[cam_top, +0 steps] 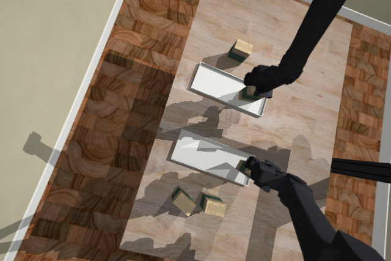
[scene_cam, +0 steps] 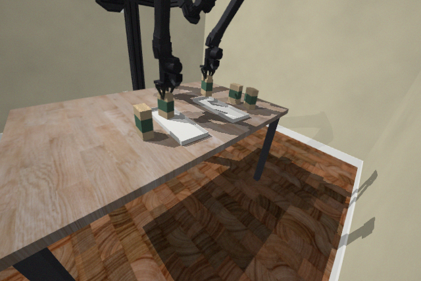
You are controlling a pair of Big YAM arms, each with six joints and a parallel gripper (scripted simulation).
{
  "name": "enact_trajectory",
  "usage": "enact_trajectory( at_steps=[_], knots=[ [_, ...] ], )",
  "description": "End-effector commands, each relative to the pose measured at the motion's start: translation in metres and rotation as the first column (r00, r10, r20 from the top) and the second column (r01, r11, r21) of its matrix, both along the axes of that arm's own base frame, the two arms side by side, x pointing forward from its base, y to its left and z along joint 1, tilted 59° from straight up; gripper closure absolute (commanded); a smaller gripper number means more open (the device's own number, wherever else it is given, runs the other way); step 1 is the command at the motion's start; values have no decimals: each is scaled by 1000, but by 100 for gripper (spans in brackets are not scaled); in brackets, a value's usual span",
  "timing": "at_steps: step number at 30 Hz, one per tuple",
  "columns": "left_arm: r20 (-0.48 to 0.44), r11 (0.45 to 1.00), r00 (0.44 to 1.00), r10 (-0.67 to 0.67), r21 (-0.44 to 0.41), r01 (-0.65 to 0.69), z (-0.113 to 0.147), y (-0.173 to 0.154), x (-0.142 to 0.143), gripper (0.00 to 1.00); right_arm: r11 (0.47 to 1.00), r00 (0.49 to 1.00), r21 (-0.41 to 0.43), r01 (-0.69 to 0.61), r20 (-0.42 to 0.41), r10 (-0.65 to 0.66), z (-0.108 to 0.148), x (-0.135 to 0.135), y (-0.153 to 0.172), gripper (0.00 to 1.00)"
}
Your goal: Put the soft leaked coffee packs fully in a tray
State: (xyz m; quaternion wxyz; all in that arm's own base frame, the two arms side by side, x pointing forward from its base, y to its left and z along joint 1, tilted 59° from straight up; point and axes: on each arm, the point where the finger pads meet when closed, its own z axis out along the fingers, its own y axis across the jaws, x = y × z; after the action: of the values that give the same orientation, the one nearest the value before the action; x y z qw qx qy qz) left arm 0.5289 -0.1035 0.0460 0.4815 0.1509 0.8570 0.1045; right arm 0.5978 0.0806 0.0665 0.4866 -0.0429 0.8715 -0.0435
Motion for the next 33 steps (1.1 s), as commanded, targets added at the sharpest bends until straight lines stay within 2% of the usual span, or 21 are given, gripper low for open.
enact_trajectory(
  at_steps=[1, 2, 3, 12, 13, 26, 29, 33],
  knots=[
    [-11, 1000, 1000, -1, 0, 1, -5, -1, -6, 75, 1000, 1000, -2, -1, 21, 1, 8, 5, -2, 75],
    [-33, 1000, 999, -6, -2, 6, -15, -6, -10, 75, 1000, 1000, -3, -1, 16, 1, 4, 5, -3, 75],
    [-11, 1000, 1000, -1, 0, 1, -5, -1, -6, 75, 1000, 1000, 0, -2, 2, 2, 1, -1, 0, 75],
    [-15, 1000, 1000, -1, -6, 1, -9, -4, -2, 75, 1000, 1000, 0, -2, 2, 2, 1, -1, 0, 75],
    [-5, 1000, 1000, 1, -7, -1, -7, -3, 3, 75, 1000, 1000, 0, -2, 2, 2, 1, -1, 0, 22],
    [-4, 1000, 1000, 4, 5, -4, -16, 5, 19, 75, 1000, 1000, 0, -2, 2, 2, 1, -1, 0, 22],
    [-21, 1000, 1000, -15, 7, 15, -23, -5, 12, 75, 1000, 1000, 0, -2, 2, 2, 1, -1, 0, 22],
    [-2, 1000, 1000, -2, 4, 2, -19, 2, 24, 75, 1000, 1000, 0, -2, 2, 2, 1, -1, 0, 22]
  ],
)
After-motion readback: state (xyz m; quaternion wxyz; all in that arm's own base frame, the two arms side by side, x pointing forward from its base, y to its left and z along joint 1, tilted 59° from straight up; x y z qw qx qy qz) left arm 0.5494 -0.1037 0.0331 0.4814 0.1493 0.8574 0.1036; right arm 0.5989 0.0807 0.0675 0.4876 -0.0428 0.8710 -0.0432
